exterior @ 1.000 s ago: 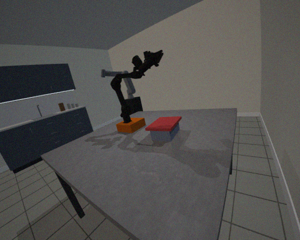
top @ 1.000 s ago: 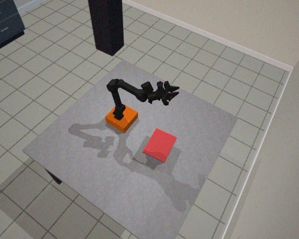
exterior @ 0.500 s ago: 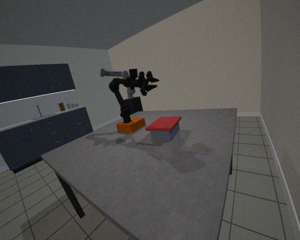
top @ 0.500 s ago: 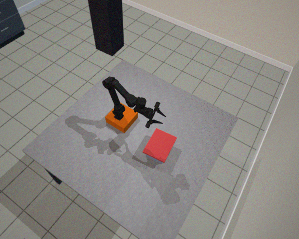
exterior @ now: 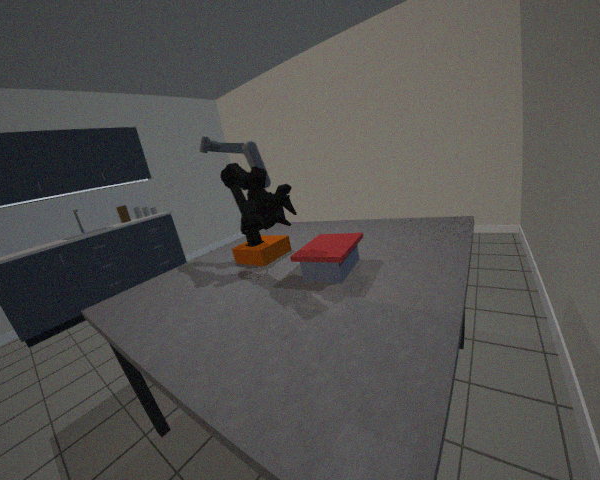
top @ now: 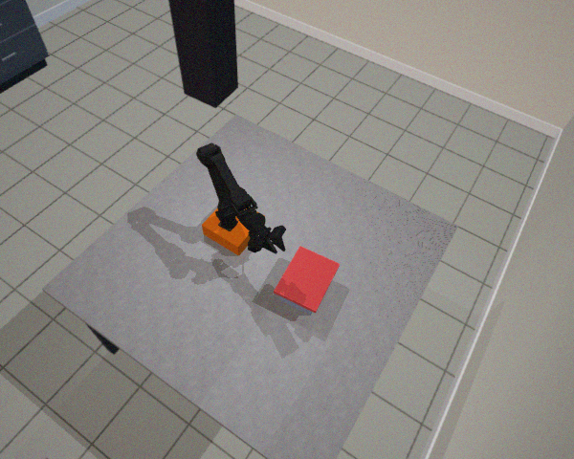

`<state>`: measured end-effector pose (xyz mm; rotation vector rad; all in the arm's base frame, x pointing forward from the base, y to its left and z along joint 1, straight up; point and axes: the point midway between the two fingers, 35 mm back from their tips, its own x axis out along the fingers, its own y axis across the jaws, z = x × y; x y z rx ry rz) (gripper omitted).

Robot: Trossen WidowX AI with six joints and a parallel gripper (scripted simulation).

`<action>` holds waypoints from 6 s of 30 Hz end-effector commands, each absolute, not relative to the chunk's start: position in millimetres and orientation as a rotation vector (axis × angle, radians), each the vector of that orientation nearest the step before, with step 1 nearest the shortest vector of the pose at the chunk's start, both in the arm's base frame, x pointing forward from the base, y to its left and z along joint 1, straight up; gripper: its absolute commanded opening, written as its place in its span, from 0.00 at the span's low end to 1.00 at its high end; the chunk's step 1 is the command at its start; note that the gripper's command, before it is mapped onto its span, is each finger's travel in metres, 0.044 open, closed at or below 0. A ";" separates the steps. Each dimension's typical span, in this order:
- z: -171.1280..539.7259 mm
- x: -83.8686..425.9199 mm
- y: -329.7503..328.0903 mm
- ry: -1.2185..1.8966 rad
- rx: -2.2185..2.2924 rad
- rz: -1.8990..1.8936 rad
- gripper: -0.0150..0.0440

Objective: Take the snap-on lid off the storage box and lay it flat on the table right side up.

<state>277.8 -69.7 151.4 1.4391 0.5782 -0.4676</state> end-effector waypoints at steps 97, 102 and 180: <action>45.6 328.0 -64.0 0.584 1.470 -0.470 0.25; 46.6 327.8 -63.9 0.584 1.470 -0.470 0.25; 57.7 328.4 -63.2 0.583 1.469 -0.469 0.25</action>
